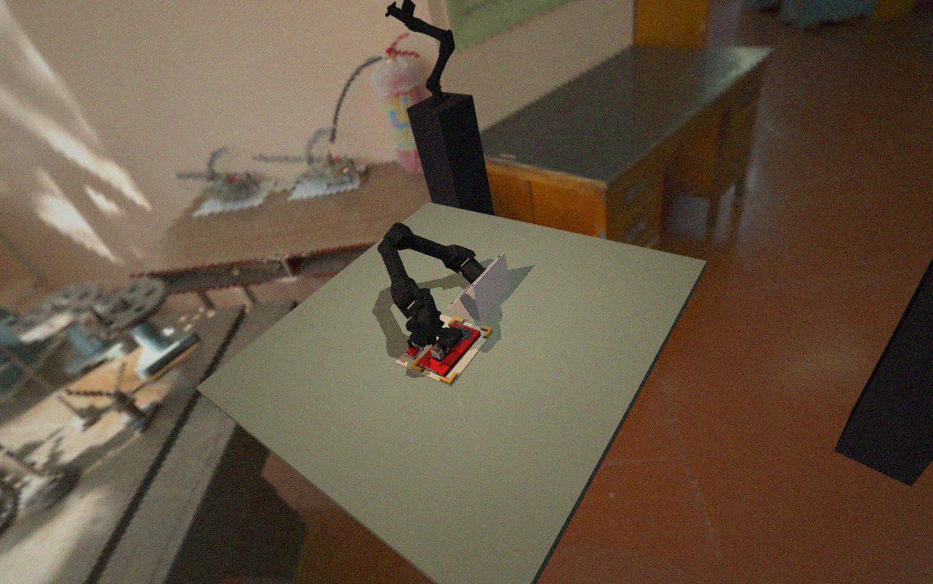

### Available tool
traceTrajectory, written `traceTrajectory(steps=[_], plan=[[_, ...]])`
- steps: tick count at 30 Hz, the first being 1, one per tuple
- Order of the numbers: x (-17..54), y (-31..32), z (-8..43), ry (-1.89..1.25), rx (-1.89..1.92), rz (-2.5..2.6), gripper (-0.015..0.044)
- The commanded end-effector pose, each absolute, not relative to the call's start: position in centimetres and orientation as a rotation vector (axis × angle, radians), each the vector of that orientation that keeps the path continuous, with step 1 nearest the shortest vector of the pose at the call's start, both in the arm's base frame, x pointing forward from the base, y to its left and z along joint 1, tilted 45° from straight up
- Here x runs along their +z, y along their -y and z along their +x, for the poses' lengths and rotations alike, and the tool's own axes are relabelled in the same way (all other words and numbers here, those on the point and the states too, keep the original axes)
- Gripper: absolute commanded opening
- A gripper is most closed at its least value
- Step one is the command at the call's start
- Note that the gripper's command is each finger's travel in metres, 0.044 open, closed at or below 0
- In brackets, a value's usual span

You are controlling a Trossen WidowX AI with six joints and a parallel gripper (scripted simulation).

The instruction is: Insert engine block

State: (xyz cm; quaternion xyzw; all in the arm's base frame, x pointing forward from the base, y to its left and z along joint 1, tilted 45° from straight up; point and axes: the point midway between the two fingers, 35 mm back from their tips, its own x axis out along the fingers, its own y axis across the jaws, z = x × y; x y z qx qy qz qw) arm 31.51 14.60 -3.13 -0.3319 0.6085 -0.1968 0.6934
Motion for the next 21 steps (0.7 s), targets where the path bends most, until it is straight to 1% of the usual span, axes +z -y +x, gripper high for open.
traceTrajectory(steps=[1, 21], plan=[[-3.20, -14.54, 31.57, -1.357, -0.436, -0.748, 0.0160], [-3.58, -14.18, 31.66, -1.357, -0.436, -0.749, 0.0160]])
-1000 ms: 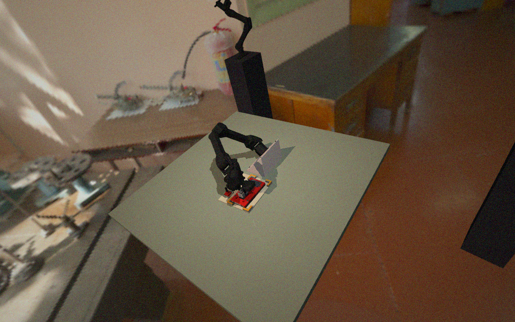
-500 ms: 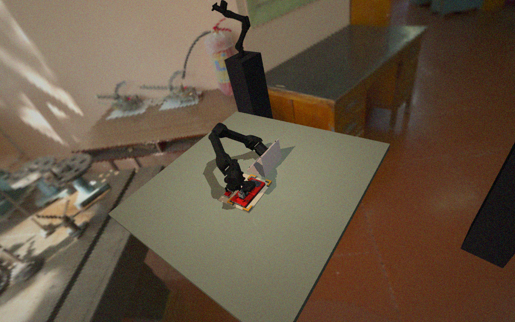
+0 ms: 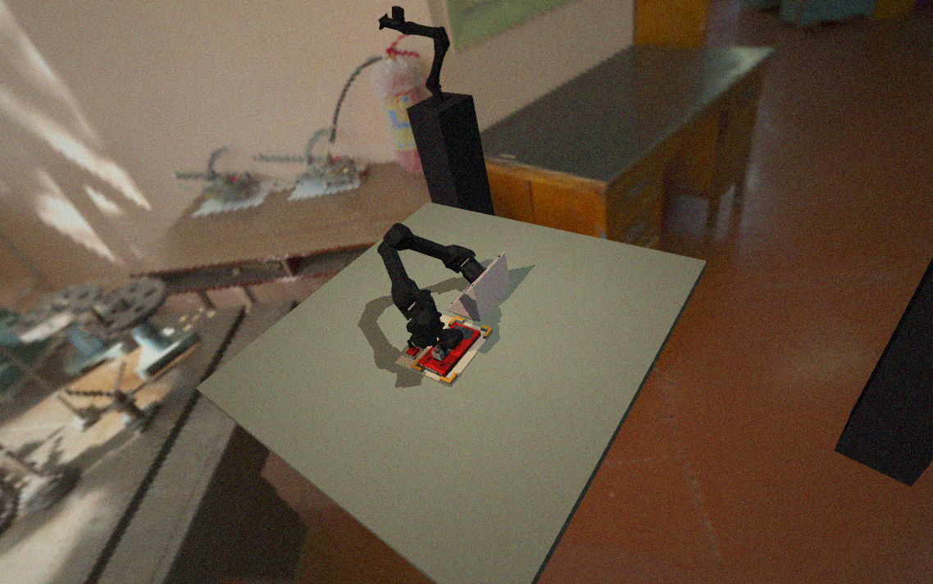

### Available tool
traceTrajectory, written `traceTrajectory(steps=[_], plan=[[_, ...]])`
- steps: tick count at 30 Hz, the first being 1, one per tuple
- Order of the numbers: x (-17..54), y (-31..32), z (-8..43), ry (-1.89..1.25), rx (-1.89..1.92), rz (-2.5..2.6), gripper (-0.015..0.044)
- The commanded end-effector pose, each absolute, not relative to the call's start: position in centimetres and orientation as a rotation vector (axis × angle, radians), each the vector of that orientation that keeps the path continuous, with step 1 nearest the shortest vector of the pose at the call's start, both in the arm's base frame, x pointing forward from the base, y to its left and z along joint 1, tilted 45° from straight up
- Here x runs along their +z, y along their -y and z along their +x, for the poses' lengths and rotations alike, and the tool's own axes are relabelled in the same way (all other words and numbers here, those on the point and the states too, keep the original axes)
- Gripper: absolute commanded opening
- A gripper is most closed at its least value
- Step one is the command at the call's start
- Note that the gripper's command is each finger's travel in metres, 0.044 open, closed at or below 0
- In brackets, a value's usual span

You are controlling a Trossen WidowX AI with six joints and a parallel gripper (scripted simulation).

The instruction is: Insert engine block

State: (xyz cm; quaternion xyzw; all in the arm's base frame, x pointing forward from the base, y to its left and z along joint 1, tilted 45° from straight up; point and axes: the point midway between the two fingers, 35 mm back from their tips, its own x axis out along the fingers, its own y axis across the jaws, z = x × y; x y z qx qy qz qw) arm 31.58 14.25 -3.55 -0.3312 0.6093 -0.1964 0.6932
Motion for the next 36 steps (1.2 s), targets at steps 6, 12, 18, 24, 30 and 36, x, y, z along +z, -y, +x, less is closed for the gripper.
traceTrajectory(steps=[6, 12, 18, 24, 30, 36], plan=[[-3.69, -14.08, 31.69, -1.357, -0.436, -0.749, 0.0160], [-3.80, -13.97, 31.72, -1.357, -0.436, -0.749, 0.0160], [-3.91, -13.86, 31.75, -1.357, -0.436, -0.749, 0.0160], [-3.95, -13.84, 31.69, -1.360, -0.439, -0.741, 0.0186], [-3.95, -13.84, 31.69, -1.360, -0.439, -0.741, 0.0343], [-3.95, -13.84, 31.69, -1.360, -0.439, -0.741, 0.0440]])
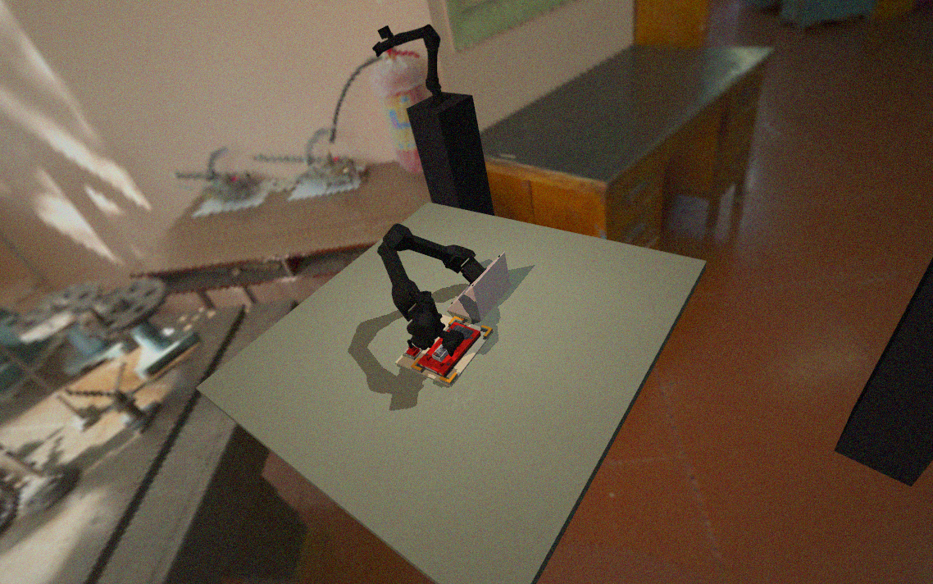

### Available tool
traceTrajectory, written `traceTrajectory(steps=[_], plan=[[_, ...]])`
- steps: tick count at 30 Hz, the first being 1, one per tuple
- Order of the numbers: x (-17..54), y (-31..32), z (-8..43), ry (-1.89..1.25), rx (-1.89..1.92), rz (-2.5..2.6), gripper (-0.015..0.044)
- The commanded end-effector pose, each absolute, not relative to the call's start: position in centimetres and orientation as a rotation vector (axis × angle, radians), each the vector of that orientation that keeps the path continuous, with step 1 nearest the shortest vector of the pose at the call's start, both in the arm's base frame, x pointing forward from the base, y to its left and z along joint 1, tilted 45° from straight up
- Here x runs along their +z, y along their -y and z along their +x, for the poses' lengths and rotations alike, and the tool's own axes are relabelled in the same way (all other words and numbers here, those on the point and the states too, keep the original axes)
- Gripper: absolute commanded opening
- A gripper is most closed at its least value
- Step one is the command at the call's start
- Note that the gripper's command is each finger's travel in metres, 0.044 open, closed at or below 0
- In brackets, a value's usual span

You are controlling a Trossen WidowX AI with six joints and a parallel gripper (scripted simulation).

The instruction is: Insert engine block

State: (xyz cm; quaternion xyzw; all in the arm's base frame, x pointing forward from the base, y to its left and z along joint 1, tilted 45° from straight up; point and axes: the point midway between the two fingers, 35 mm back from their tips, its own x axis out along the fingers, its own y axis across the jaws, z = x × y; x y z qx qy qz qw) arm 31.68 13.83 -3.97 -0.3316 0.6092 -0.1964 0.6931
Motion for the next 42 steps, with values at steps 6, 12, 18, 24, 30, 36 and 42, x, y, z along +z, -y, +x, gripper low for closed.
traceTrajectory(steps=[6, 12, 18, 24, 30, 36, 42], plan=[[-3.8, -14.0, 31.7, -1.360, -0.438, -0.742, 0.0440], [-2.8, -14.8, 31.6, -1.357, -0.435, -0.748, 0.0440], [-2.8, -14.8, 31.6, -1.357, -0.435, -0.748, 0.0335], [-2.8, -14.8, 31.6, -1.357, -0.435, -0.748, 0.0177], [-2.8, -14.8, 31.6, -1.357, -0.435, -0.748, 0.0020], [-2.8, -14.8, 31.6, -1.357, -0.435, -0.748, 0.0000], [-2.8, -14.8, 31.6, -1.357, -0.436, -0.748, 0.0000]])
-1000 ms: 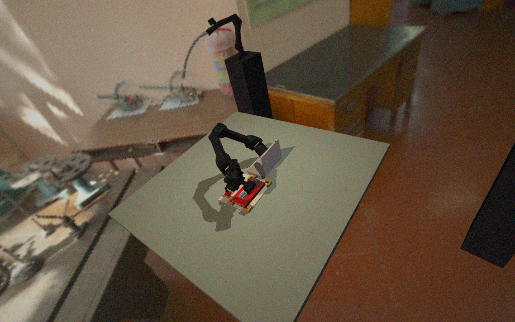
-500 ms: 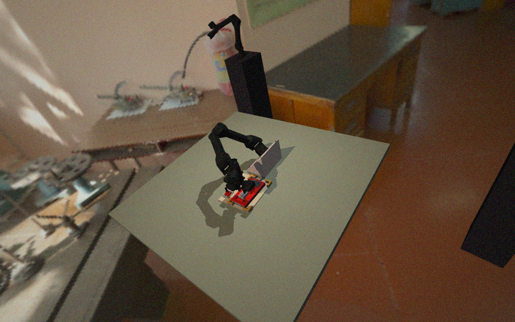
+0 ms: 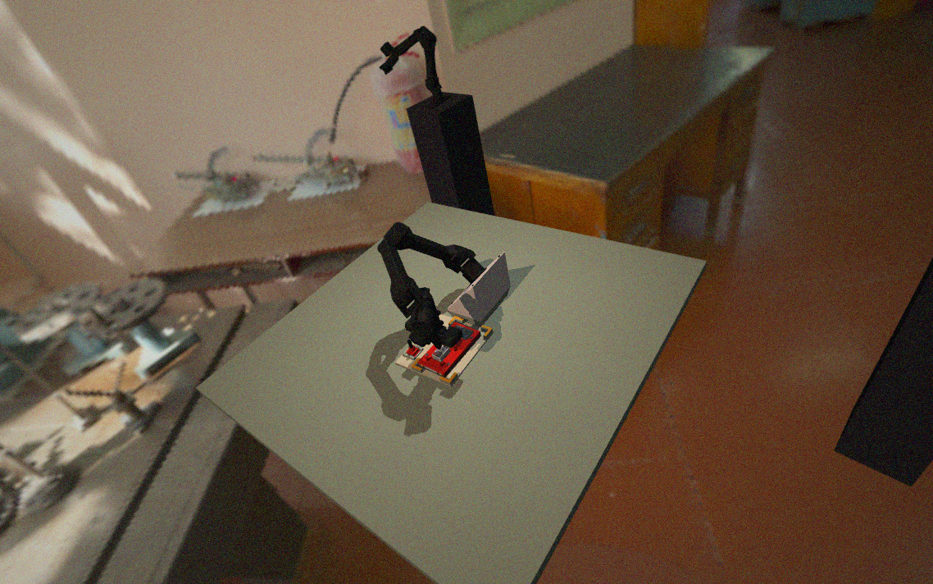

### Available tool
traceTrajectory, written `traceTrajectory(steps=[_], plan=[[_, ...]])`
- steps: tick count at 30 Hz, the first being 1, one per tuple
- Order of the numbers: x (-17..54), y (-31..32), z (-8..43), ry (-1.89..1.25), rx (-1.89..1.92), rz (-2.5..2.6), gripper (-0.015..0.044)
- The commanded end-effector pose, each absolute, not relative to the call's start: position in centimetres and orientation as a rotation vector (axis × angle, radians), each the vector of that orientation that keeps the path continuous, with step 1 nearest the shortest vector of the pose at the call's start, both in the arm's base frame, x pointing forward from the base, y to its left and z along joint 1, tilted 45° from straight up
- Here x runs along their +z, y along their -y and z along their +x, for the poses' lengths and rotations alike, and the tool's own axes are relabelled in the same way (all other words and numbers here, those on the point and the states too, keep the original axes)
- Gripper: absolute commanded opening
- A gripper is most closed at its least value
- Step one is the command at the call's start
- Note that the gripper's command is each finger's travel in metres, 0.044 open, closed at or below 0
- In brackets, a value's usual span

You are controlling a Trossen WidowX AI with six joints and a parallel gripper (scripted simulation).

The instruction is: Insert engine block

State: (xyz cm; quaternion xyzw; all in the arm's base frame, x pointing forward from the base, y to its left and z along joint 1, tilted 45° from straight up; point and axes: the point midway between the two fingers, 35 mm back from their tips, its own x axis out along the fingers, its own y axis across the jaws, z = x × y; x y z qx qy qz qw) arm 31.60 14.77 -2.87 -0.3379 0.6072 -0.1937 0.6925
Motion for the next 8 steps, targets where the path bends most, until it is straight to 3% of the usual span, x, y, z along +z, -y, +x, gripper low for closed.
traceTrajectory(steps=[1, 6, 8], plan=[[-2.83, -14.82, 31.57, -1.357, -0.436, -0.748, 0.0000], [-2.83, -14.82, 31.57, -1.357, -0.436, -0.748, 0.0000], [-2.83, -14.82, 31.57, -1.357, -0.436, -0.748, 0.0053]])
